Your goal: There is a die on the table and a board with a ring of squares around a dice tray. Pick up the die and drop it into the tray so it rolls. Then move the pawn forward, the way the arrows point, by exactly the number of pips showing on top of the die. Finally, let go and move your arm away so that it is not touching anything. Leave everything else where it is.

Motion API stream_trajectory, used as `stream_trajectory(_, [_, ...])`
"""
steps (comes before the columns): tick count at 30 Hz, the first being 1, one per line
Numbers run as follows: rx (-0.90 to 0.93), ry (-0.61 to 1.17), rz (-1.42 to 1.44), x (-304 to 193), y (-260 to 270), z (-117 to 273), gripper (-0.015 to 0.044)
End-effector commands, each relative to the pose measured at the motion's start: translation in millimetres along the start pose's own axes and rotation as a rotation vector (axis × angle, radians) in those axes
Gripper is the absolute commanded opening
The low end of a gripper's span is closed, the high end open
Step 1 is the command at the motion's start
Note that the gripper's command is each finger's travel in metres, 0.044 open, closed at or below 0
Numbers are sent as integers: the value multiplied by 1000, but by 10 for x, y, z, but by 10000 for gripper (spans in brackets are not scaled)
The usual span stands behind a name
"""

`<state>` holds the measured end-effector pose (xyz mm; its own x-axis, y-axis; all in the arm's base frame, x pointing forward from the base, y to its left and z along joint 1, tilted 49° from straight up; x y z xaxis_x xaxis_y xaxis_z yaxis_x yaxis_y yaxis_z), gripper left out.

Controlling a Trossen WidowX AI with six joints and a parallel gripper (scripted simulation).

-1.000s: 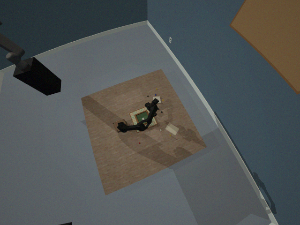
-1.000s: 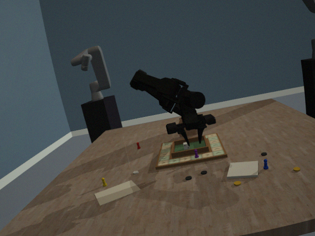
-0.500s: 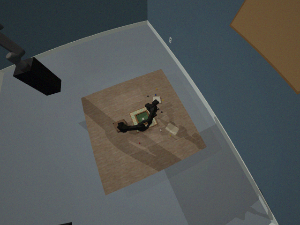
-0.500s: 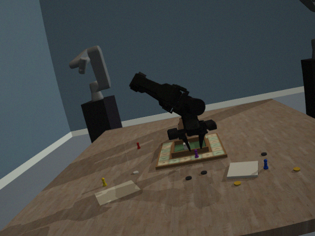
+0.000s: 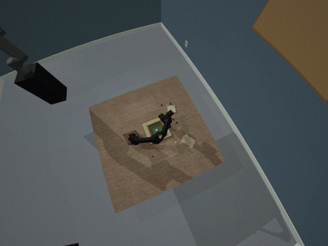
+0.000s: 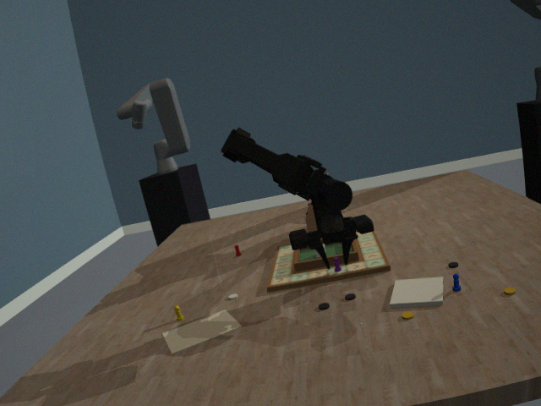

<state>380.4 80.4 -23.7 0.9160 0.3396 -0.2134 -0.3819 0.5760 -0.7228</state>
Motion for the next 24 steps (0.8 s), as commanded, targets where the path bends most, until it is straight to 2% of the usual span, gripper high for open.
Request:
stream_trajectory(1, [-3,2,7,-12,8,-19,121])
stream_trajectory(4, [-3,2,7,-12,8,-19,43])
stream_trajectory(10, [-3,2,7,-12,8,-19,3])
stream_trajectory(16, [-3,1,8,-4,10,22,0])
stream_trajectory(24, [5,-3,9,40,25,538,0])
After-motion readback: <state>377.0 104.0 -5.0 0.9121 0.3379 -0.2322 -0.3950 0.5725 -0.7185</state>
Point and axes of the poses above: the point midway between the two fingers, 35 mm back from their tips, its own z axis back along the fingers, its own y axis across the jaws, x = y × z, the point moved 6 cm from there along z, back along the fingers, and after that the axes turned 8 degrees about z, right-handed, at the moved point
